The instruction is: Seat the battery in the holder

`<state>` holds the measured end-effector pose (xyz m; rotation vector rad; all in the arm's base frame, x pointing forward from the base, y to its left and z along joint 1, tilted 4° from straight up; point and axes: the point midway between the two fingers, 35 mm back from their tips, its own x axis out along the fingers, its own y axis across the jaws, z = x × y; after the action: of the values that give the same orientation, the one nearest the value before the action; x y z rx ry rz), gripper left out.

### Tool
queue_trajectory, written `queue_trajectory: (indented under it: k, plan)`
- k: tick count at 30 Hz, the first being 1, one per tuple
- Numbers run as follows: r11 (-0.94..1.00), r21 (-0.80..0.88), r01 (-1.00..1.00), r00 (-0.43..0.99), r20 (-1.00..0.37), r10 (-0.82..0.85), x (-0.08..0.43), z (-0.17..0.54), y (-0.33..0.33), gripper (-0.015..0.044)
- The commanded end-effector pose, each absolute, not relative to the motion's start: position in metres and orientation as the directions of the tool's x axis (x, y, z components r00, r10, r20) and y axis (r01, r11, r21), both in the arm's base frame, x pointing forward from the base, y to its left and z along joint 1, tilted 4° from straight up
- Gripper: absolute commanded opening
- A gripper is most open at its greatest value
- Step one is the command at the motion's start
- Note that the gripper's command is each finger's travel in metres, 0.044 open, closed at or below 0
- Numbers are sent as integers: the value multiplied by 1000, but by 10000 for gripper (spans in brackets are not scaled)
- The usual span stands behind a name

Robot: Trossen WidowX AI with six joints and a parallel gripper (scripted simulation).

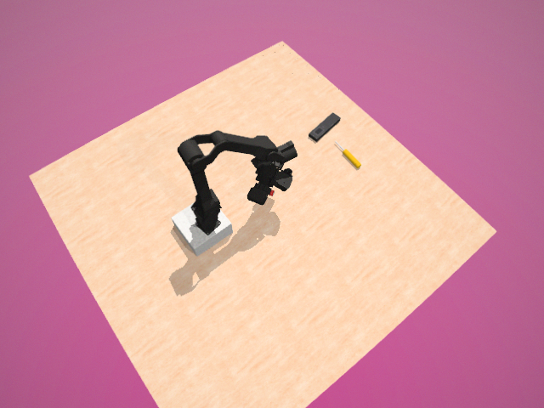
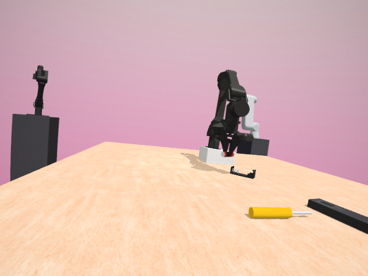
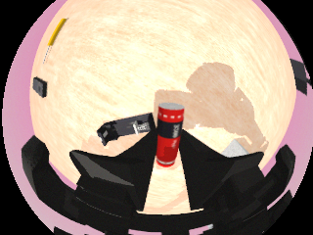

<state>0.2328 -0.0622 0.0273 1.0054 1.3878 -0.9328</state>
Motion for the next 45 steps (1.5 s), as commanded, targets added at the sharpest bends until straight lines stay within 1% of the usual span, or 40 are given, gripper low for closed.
queue_trajectory:
  k: [1, 7, 14, 21, 28, 30, 36, 45]
  plan:
    - [191, 2, 982, -11, -998, 65, 240, 28, -56, 70]
    - [-63, -15, 998, -11, -998, 66, 250, 31, -48, 70]
    - [-352, -32, 935, -9, -998, 66, 261, 35, -37, 70]
    - [-611, -46, 790, -8, -998, 66, 272, 38, -24, 70]
    - [-799, -52, 600, -5, -998, 62, 280, 41, -13, 70]
    - [-826, -52, 562, -4, -998, 60, 282, 41, -10, 70]
    - [-831, -49, 553, 5, -998, 63, 282, 40, -10, 70]
    - [-832, -50, 553, 111, -985, 133, 286, 17, -7, 70]
